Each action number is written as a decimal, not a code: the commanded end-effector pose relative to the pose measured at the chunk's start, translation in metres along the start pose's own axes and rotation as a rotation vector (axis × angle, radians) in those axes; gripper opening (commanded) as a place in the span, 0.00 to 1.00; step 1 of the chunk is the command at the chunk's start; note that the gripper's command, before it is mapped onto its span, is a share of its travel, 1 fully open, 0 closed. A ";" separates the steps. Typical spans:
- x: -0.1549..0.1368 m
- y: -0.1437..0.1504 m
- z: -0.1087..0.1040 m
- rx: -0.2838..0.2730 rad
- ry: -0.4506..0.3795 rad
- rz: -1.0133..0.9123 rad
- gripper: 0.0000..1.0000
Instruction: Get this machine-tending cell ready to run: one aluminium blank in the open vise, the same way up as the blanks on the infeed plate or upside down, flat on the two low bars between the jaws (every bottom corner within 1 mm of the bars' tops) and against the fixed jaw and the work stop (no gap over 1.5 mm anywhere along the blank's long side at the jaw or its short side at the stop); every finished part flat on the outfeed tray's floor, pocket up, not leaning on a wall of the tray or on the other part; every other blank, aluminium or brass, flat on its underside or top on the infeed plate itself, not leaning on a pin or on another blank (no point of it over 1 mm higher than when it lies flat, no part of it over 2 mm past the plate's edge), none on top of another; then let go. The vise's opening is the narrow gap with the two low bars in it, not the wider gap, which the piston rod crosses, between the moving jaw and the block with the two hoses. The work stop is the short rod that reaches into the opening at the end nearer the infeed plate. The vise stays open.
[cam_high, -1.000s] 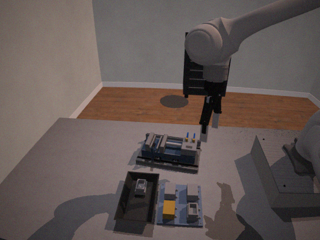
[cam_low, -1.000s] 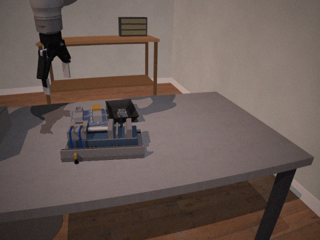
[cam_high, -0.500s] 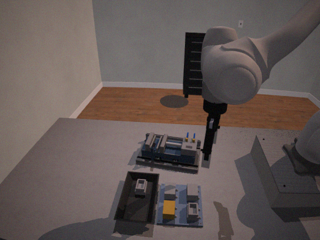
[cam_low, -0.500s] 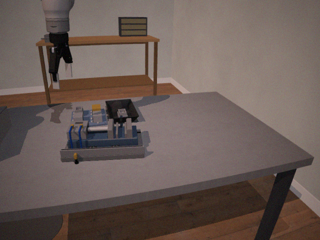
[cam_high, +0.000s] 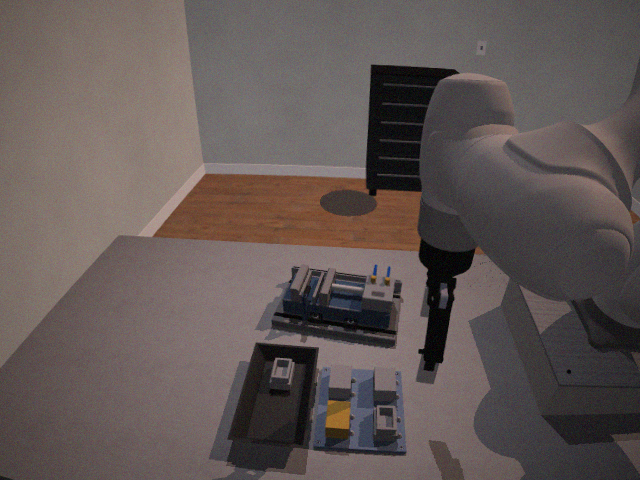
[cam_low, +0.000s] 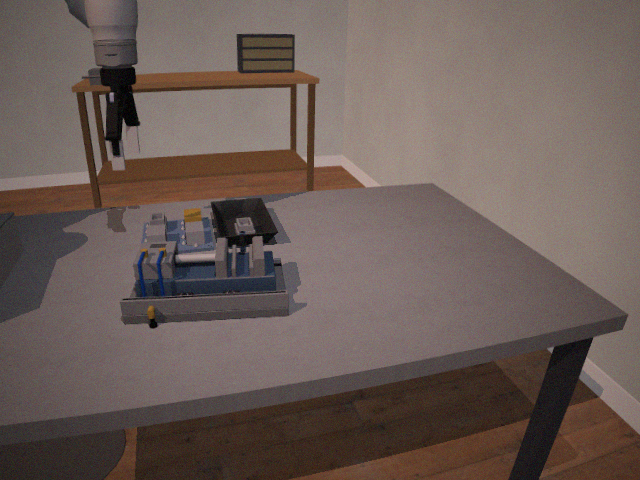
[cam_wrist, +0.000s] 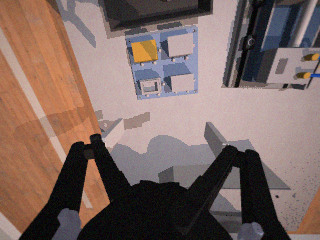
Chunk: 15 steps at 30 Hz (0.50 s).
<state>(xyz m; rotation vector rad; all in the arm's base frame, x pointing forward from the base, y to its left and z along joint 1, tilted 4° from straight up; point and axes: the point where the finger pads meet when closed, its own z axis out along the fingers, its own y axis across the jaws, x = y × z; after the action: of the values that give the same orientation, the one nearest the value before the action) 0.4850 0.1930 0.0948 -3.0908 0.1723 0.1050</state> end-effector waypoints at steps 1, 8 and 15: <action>0.004 -0.008 -0.002 0.002 0.012 -0.010 1.00; 0.004 -0.008 -0.002 0.002 0.012 -0.010 0.00; 0.004 -0.008 -0.002 0.002 0.012 -0.010 0.00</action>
<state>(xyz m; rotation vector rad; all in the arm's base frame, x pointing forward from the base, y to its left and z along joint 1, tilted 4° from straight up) 0.4835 0.1975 0.0945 -3.0922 0.1581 0.1059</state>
